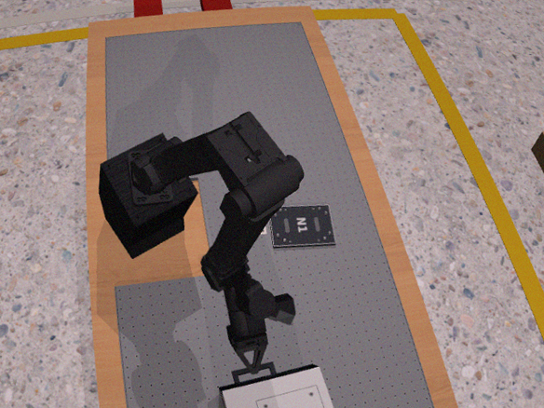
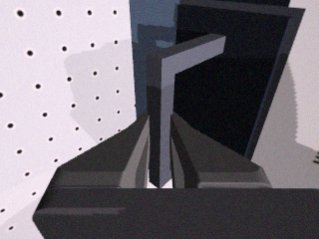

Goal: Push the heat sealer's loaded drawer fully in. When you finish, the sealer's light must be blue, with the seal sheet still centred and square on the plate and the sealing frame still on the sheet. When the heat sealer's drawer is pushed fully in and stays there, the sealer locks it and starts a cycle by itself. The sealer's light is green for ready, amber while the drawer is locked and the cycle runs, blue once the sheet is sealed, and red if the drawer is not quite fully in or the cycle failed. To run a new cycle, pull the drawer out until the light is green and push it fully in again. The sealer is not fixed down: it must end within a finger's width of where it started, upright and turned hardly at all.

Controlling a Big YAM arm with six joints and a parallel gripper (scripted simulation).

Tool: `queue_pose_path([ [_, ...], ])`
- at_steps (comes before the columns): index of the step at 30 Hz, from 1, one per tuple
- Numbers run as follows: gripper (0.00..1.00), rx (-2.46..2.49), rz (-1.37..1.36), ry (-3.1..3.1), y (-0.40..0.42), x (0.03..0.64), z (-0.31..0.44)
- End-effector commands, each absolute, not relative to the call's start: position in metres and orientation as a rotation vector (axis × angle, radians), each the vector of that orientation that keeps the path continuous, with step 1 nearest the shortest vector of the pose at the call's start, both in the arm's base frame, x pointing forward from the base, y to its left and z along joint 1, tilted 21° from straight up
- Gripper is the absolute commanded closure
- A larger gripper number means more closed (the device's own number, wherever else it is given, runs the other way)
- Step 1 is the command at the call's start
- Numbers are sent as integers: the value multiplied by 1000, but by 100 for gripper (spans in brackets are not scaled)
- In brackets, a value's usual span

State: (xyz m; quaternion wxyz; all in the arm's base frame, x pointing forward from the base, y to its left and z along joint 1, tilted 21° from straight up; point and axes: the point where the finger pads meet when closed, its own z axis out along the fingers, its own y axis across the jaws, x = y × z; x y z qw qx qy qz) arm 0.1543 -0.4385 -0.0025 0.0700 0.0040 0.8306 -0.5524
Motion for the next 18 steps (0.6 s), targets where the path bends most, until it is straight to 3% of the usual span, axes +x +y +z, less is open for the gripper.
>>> queue_pose_path([
  [1, 100, 43, -1707, 2503, -468, 148, 1],
  [18, 100, 57, -1736, 2468, -455, 149, 3],
])
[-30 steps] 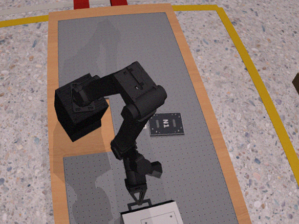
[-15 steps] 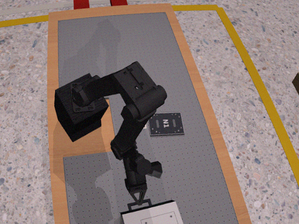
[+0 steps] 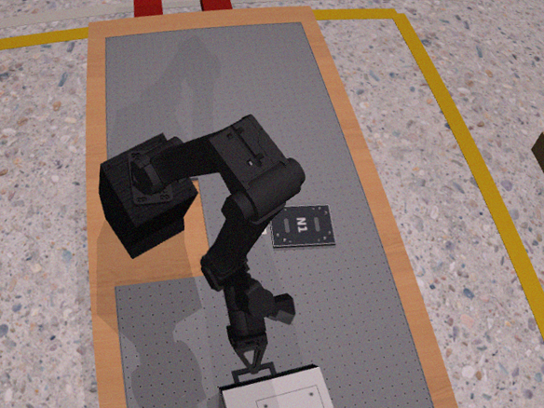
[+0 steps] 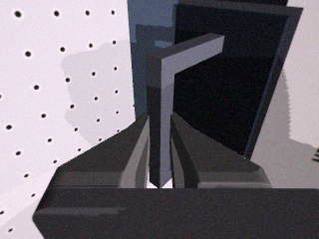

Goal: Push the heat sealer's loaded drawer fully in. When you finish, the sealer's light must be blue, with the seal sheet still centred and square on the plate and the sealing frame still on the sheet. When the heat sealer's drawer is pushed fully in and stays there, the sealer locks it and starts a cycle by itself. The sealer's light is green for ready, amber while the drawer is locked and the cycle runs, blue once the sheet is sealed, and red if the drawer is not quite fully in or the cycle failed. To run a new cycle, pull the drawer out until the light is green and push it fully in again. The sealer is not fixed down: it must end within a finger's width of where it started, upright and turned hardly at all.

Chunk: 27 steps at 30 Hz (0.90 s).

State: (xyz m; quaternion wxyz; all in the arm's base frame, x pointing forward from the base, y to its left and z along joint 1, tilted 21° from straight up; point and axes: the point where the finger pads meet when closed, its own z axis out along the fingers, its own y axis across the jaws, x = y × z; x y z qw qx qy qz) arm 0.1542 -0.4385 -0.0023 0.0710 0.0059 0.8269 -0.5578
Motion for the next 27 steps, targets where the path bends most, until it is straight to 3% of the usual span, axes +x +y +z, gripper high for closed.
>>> queue_pose_path([
  [1, 100, 60, -1735, 2467, -454, 149, 2],
  [27, 100, 69, -1726, 2467, -448, 149, -1],
])
